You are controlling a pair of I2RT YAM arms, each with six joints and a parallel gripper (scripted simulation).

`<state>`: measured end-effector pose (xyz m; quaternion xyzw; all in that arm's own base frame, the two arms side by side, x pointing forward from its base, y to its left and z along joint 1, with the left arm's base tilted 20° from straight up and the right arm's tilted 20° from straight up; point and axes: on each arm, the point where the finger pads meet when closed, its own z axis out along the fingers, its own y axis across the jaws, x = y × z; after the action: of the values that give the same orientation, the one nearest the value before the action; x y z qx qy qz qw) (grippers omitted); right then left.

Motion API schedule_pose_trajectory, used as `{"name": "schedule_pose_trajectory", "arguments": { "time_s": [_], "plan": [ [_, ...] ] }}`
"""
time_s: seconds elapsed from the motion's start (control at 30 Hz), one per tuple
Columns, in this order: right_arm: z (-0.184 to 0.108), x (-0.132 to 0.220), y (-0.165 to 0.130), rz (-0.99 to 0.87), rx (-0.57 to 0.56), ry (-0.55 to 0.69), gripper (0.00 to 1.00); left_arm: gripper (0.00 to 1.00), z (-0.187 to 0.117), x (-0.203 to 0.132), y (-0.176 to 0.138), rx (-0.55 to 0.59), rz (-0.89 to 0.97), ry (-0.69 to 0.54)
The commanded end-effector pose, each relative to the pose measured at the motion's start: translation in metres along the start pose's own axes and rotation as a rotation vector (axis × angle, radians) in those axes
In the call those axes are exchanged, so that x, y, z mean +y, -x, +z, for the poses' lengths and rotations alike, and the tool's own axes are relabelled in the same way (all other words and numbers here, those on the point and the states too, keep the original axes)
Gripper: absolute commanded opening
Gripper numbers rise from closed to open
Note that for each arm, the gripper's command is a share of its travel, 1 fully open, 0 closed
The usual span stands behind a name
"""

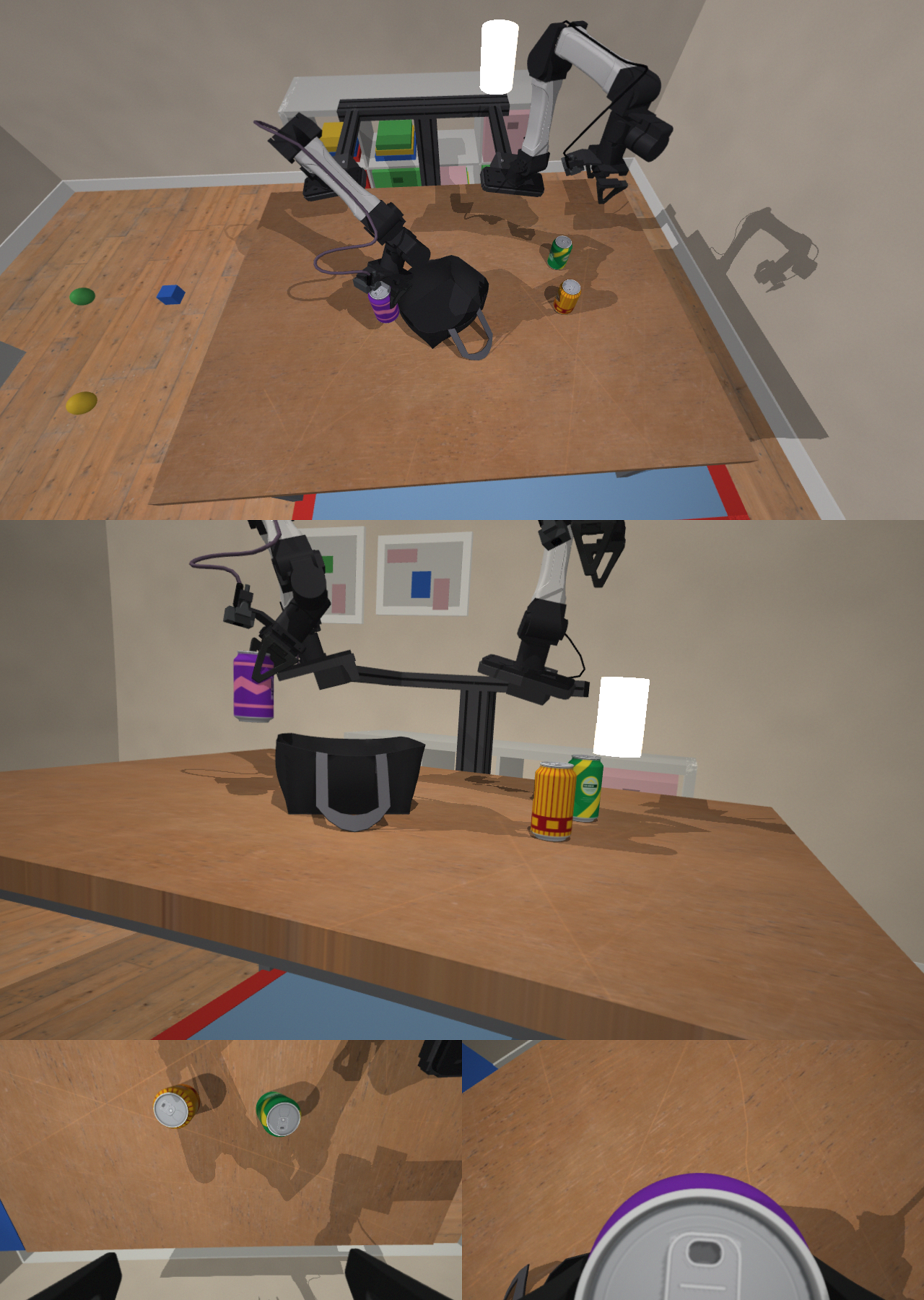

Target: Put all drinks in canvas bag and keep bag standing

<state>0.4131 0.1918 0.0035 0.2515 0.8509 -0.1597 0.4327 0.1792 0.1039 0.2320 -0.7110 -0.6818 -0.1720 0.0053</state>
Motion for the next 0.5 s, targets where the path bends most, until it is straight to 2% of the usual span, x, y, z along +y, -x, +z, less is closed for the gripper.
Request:
{"name": "schedule_pose_trajectory", "arguments": {
  "time_s": [0.0,0.13,0.43,0.47],
  "plan": [
    [-0.018,0.013,0.010,0.032,-0.069,-0.012,0.70,1.00,-0.008,0.006,-0.002,0.019,-0.016,0.057],
    [-0.021,0.019,0.012,0.036,-0.071,0.006,0.70,1.00,-0.008,0.006,-0.002,0.019,-0.016,0.057],
    [-0.035,0.032,-0.015,0.017,-0.067,-0.012,0.70,1.00,-0.008,0.006,-0.002,0.019,-0.016,0.057],
    [-0.038,0.036,-0.009,0.029,-0.069,0.006,0.70,1.00,-0.008,0.006,-0.002,0.019,-0.016,0.057]
  ]
}}
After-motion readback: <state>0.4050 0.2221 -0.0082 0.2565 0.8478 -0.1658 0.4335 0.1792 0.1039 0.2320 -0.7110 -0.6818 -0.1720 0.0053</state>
